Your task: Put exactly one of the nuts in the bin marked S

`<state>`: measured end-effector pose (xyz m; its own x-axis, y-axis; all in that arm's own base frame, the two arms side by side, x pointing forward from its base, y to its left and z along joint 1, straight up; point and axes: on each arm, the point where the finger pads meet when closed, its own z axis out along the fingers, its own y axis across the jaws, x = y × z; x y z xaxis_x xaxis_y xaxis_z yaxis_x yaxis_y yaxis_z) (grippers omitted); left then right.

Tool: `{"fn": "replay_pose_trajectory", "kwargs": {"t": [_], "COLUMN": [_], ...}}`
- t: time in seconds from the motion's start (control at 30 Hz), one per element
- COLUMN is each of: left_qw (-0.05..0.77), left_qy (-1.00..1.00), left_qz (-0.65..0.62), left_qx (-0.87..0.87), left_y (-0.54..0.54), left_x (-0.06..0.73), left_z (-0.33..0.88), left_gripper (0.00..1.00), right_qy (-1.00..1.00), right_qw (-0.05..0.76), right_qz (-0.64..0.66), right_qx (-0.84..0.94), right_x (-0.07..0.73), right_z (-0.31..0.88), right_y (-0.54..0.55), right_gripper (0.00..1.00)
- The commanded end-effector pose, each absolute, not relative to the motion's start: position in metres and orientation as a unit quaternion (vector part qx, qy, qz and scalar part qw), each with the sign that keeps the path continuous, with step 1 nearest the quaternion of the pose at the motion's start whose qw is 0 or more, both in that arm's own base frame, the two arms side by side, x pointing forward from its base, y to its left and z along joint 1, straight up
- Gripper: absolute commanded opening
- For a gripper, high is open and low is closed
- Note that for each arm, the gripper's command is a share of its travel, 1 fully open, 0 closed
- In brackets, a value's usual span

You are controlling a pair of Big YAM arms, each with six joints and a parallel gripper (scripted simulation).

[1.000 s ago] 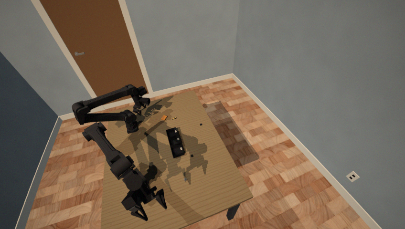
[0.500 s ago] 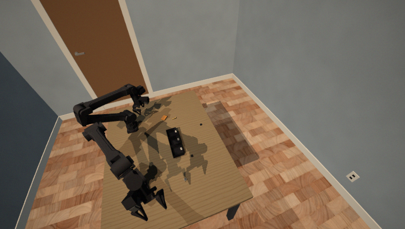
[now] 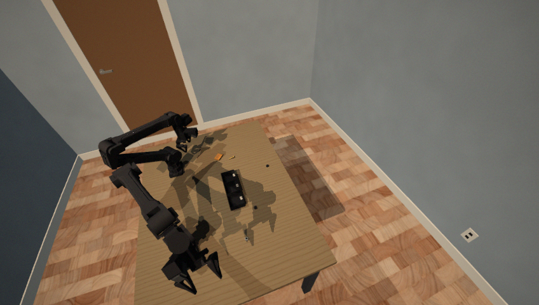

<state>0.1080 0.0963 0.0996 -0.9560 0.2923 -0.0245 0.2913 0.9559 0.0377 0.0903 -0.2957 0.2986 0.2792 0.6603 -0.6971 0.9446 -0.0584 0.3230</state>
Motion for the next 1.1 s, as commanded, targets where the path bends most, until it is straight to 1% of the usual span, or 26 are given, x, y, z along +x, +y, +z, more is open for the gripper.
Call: {"fn": "replay_pose_trajectory", "kwargs": {"t": [0.0, 0.7, 0.73, 1.07], "left_qw": [0.017, 0.017, 0.017, 0.017], "left_qy": [0.99, 0.991, 0.991, 0.991], "left_qz": [0.019, 0.019, 0.019, 0.019], "left_qx": [0.138, 0.131, 0.131, 0.131], "left_y": [0.0997, 0.1011, 0.1011, 0.1011], "left_x": [0.1075, 0.1062, 0.1062, 0.1062], "left_z": [0.1019, 0.1019, 0.1019, 0.1019], "left_gripper": [1.0, 1.0, 1.0, 1.0], "right_qy": [0.569, 0.569, 0.571, 0.571], "right_qw": [0.384, 0.384, 0.381, 0.381], "right_qz": [-0.188, -0.188, -0.187, -0.187], "right_qx": [0.702, 0.702, 0.703, 0.703], "right_x": [0.0906, 0.0906, 0.0903, 0.0903], "right_z": [0.3027, 0.3027, 0.2986, 0.2986], "right_y": [-0.2964, -0.2964, -0.2957, -0.2957], "right_gripper": [1.0, 1.0, 0.09, 0.09]}}
